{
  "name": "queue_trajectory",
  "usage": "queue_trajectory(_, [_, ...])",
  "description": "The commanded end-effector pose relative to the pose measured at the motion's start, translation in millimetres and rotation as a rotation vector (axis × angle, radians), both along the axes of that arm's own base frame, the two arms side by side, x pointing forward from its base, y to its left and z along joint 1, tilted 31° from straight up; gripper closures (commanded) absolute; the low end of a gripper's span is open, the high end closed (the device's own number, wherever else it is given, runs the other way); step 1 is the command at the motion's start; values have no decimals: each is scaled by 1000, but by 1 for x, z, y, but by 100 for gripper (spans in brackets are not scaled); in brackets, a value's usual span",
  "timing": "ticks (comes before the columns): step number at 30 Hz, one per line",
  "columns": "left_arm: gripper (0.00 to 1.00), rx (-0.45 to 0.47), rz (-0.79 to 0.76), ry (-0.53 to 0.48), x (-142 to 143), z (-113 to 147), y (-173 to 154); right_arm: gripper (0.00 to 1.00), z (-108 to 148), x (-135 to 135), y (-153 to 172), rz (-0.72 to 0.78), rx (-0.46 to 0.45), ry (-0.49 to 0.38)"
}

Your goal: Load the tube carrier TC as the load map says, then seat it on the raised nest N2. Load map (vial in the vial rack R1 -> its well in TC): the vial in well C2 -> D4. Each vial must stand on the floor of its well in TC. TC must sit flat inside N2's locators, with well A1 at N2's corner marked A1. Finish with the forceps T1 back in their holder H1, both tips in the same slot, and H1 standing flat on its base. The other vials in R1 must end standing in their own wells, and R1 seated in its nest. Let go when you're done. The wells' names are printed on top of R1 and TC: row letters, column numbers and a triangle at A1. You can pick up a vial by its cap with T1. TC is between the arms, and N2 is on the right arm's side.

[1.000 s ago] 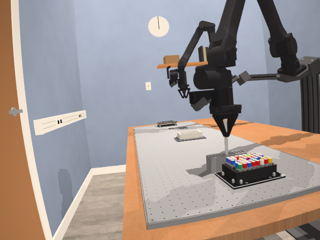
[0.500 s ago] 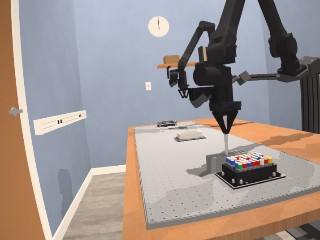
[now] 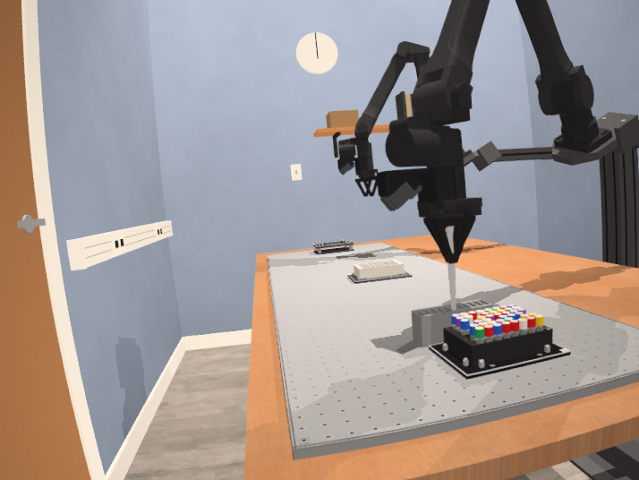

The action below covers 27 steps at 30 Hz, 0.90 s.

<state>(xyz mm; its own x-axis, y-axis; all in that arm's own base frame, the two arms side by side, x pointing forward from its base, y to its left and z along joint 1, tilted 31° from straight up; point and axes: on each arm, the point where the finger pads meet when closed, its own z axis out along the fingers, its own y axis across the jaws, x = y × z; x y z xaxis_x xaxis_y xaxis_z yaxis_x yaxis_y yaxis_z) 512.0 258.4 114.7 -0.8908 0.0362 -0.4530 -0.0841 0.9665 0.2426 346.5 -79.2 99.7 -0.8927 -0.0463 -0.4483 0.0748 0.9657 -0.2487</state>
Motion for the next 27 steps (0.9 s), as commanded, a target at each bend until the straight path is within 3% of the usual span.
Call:
queue_trajectory(1, [93, 16, -4, -31, 6, 23, 1, 0, 10, 8, 0, 13, -8, -20])
queue_trajectory(6, [93, 5, -4, -10, 2, 14, -1, 0, 10, 8, 0, 13, -8, -20])
queue_trajectory(11, [93, 13, -4, -25, -1, 25, -3, 0, 10, 8, 0, 13, -8, -20])
queue_trajectory(16, [93, -7, -4, 16, -3, 2, -4, 0, 10, 8, 0, 13, -8, -20])
queue_trajectory(21, [93, 9, -4, -18, -6, 27, -6, 0, 10, 8, 0, 13, -8, -20])
queue_trajectory(27, [93, 1, -4, -4, -7, 21, -8, 0, 10, 8, 0, 13, -8, -20])
